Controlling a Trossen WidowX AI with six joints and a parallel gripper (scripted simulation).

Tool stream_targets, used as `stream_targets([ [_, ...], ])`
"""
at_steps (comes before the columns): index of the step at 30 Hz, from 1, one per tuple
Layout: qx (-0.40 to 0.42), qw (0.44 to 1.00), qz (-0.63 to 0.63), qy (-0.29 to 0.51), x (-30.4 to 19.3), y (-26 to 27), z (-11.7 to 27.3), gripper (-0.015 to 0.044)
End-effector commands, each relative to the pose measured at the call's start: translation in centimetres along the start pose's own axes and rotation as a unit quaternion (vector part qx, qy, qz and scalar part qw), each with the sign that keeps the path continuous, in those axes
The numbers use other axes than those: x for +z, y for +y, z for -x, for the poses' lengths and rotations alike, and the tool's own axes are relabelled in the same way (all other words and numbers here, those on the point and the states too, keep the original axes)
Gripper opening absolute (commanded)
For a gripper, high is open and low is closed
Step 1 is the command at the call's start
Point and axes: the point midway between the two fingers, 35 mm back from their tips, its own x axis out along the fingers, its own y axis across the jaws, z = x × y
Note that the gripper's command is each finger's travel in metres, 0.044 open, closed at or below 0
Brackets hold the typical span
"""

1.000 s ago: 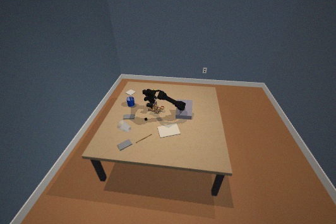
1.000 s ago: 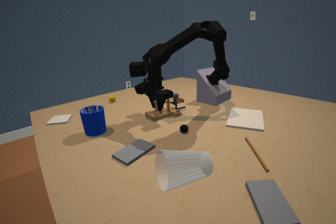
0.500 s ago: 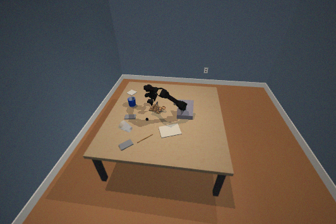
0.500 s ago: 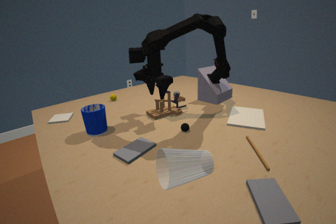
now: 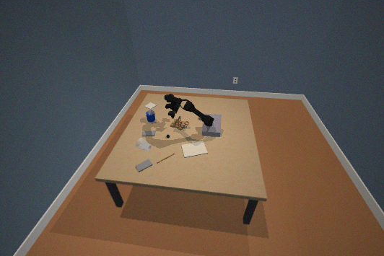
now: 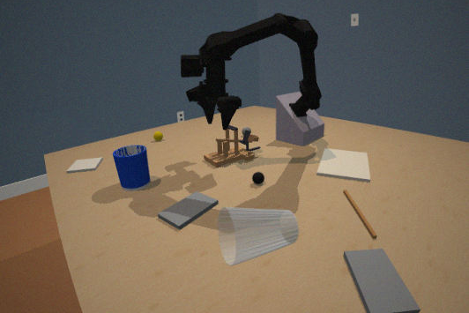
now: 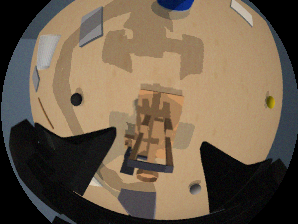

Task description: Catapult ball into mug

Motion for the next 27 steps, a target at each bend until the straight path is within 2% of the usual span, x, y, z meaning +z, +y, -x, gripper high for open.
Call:
stream_targets([
  [1,0.004,1.0,-0.001,0.01,-0.5,0.4,-3.0,0.044],
  [27,0.005,1.0,-0.001,0.01,-0.5,0.5,-6.3,0.044],
])
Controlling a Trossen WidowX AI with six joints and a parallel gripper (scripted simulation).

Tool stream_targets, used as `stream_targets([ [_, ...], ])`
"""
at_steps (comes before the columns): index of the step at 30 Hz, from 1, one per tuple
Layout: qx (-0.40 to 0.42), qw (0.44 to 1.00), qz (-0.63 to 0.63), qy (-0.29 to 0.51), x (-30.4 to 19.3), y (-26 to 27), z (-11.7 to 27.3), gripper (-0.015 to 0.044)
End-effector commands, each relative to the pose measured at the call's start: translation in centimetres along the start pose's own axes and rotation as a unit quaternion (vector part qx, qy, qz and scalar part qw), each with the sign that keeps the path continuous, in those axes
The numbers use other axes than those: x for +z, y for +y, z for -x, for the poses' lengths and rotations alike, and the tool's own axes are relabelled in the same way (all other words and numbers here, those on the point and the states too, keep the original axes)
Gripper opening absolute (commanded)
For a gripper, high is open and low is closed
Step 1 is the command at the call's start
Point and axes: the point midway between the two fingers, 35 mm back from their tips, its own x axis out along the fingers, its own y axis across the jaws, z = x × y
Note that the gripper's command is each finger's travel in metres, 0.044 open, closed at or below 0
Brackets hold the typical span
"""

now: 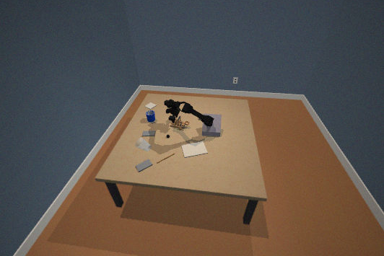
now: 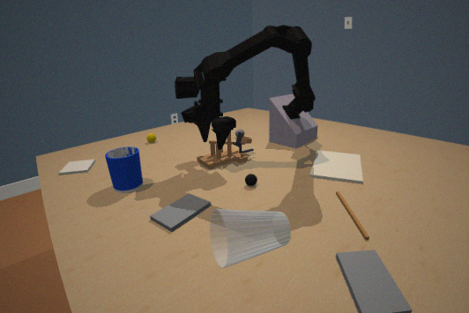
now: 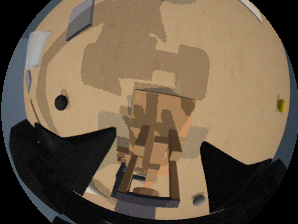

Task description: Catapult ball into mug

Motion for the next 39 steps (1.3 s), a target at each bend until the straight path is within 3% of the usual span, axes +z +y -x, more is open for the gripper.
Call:
stream_targets([
  [1,0.003,1.0,-0.004,0.004,-0.2,0.0,-1.1,0.044],
  [18,0.004,1.0,-0.004,0.005,-0.3,0.0,-2.9,0.044],
  [30,0.002,1.0,0.0,0.002,-0.2,0.1,-2.6,0.0125],
  [35,0.002,1.0,0.0,0.002,-0.2,0.1,-2.6,0.0092],
  [39,0.0,1.0,-0.001,0.002,-0.1,0.0,1.3,0.0],
])
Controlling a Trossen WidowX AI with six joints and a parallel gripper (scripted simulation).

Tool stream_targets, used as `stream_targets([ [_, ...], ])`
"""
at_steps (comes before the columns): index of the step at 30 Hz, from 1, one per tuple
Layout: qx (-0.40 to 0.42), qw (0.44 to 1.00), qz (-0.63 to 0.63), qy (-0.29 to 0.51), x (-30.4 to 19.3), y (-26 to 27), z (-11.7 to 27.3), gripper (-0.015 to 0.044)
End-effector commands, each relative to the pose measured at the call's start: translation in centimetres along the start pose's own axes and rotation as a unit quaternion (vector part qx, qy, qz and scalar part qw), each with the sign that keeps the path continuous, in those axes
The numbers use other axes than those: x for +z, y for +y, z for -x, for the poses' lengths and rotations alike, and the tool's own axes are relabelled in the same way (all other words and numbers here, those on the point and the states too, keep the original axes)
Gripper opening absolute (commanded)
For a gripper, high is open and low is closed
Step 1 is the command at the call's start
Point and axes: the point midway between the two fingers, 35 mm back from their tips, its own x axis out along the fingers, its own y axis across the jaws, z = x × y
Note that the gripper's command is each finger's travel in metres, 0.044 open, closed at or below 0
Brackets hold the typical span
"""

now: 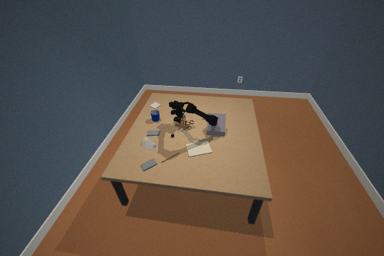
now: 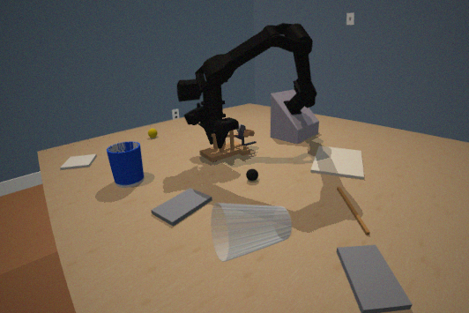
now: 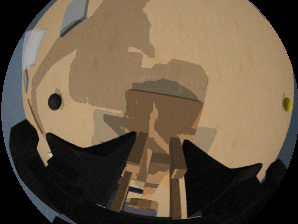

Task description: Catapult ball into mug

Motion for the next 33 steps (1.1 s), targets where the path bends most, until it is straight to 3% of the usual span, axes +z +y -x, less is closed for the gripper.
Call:
stream_targets([
  [1,-0.005,1.0,0.001,-0.011,0.3,-0.2,4.1,0.0],
  [33,-0.001,1.0,-0.002,-0.009,0.4,-0.3,0.0,0.0],
])
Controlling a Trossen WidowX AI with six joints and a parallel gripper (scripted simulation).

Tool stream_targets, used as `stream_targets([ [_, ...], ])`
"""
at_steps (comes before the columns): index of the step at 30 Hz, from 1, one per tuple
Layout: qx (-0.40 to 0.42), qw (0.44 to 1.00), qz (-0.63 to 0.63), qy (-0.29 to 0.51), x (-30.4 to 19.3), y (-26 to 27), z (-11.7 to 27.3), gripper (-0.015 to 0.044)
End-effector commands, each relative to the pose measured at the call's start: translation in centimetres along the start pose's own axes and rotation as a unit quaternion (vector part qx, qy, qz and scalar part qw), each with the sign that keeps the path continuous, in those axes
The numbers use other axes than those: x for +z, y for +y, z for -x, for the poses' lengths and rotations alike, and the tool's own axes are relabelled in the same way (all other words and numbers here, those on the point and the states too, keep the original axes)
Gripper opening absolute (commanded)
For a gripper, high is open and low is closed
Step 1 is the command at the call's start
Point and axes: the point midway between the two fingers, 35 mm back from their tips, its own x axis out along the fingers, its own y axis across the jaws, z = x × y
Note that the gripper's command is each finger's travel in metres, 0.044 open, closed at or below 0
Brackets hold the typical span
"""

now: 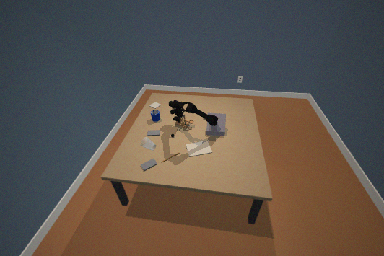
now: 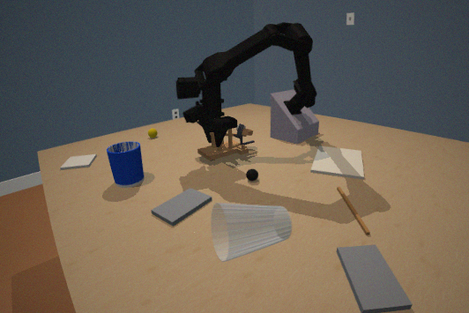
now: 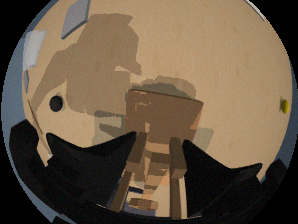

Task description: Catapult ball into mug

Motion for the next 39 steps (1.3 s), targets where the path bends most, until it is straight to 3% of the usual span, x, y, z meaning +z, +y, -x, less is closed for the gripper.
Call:
stream_targets([
  [1,0.002,1.0,-0.004,-0.001,0.0,-0.1,-0.7,0.0],
  [12,0.001,1.0,0.0,0.0,0.0,0.0,-1.0,0.0],
  [26,0.001,1.0,0.0,0.0,0.0,0.0,-1.0,0.0368],
  [29,-0.001,1.0,-0.001,0.0,0.3,-0.1,1.4,0.044],
  [34,-0.002,1.0,-0.002,0.0,0.0,-0.2,8.8,0.044],
  [39,-0.001,1.0,-0.007,-0.008,0.4,-0.6,7.6,0.044],
])
